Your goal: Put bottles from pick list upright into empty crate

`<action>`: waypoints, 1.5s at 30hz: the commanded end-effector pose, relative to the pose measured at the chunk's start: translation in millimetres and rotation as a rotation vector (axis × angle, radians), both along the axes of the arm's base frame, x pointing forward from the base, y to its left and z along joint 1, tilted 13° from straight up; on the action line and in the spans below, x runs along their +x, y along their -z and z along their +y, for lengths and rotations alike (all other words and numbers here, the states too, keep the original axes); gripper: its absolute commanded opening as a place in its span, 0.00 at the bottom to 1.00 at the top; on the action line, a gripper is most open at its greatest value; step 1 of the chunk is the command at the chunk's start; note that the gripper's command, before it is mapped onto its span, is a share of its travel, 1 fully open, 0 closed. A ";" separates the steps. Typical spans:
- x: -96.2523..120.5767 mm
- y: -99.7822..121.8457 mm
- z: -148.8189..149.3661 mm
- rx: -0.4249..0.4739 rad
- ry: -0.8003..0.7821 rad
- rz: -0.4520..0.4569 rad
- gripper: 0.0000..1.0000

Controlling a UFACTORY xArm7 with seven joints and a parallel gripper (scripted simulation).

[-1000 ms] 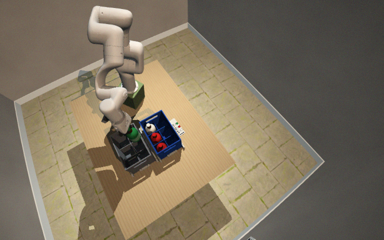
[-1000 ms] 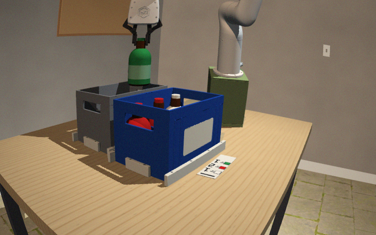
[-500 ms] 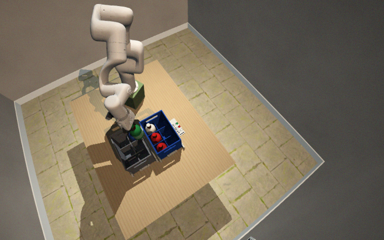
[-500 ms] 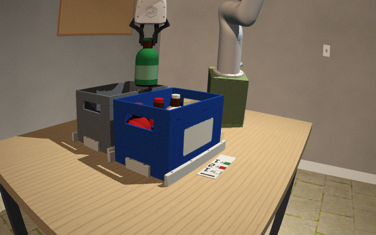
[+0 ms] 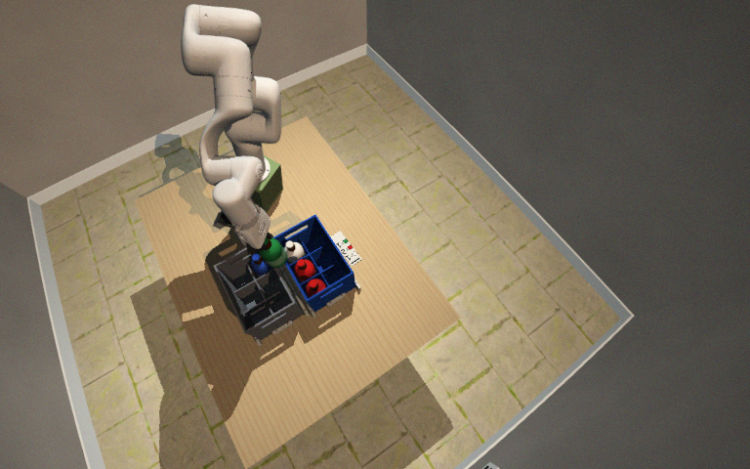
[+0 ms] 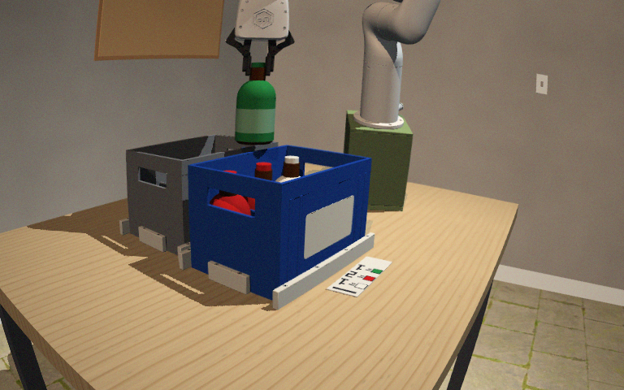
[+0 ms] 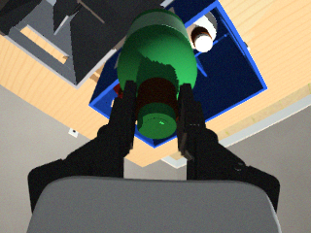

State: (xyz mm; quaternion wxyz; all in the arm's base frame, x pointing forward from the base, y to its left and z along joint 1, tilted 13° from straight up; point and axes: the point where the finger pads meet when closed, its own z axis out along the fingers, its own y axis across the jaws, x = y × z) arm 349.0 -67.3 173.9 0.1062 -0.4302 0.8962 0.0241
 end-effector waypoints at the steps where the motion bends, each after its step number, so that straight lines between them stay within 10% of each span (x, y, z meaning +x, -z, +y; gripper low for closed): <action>1: -1.4 -2.3 6.6 -0.001 0.001 -0.004 0.00; 45: -27.1 -7.6 78.3 -0.001 0.000 -0.004 0.00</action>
